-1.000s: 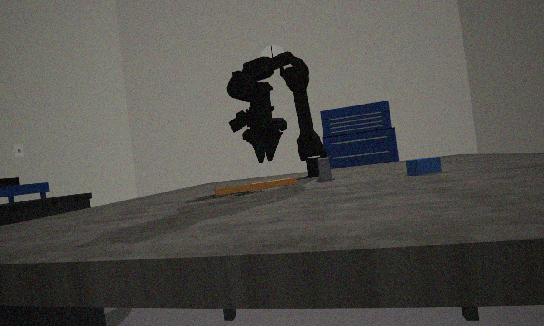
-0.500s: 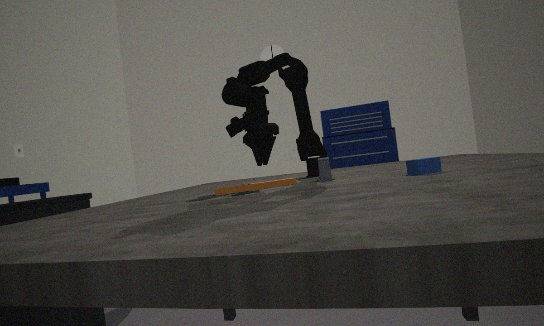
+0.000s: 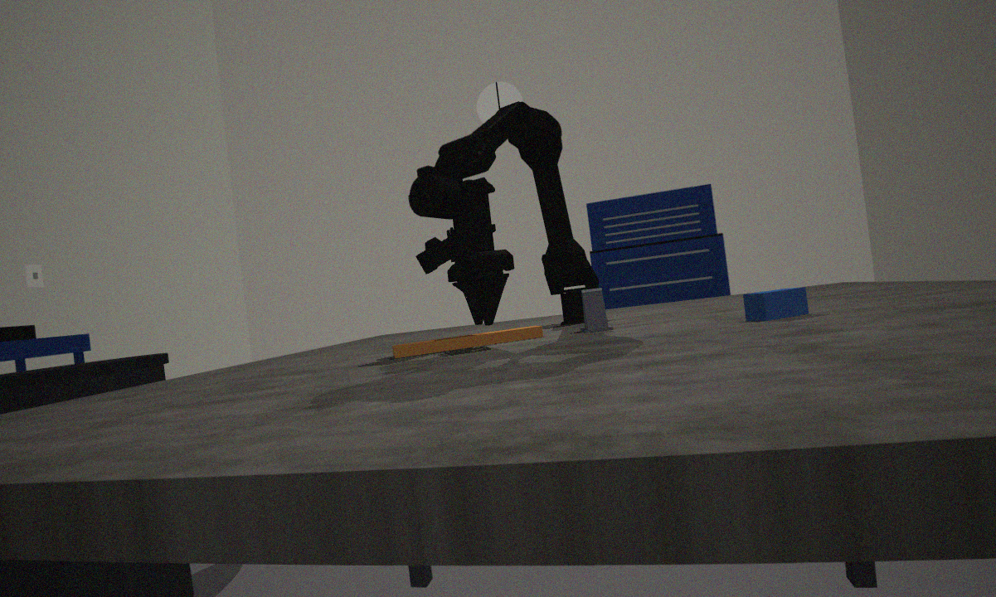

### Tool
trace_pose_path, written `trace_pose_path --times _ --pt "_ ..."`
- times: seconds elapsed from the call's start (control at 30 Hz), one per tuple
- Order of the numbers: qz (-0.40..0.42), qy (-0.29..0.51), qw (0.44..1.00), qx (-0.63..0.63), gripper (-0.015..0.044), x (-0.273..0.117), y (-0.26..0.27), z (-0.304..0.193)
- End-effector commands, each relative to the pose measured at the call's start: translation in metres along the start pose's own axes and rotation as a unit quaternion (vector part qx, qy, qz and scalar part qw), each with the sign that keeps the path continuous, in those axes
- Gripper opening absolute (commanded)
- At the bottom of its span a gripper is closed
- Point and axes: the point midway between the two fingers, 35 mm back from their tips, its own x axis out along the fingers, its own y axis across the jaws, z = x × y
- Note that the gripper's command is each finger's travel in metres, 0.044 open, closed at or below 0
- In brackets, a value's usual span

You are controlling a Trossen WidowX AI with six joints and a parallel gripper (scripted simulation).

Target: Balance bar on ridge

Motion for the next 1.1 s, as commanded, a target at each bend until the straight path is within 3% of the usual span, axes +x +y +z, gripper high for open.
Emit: trace_pose_path --times 0.0,0.83,1.07 --pt "-0.001 0.006 1.0 0.002 0.0315 0.009 -0.001 -0.003" --pt "-0.001 0.006 1.0 0.002 0.0315 0.023 -0.001 -0.003" --pt "-0.003 0.004 1.0 0.0 0.0151 0.022 -0.002 -0.002"
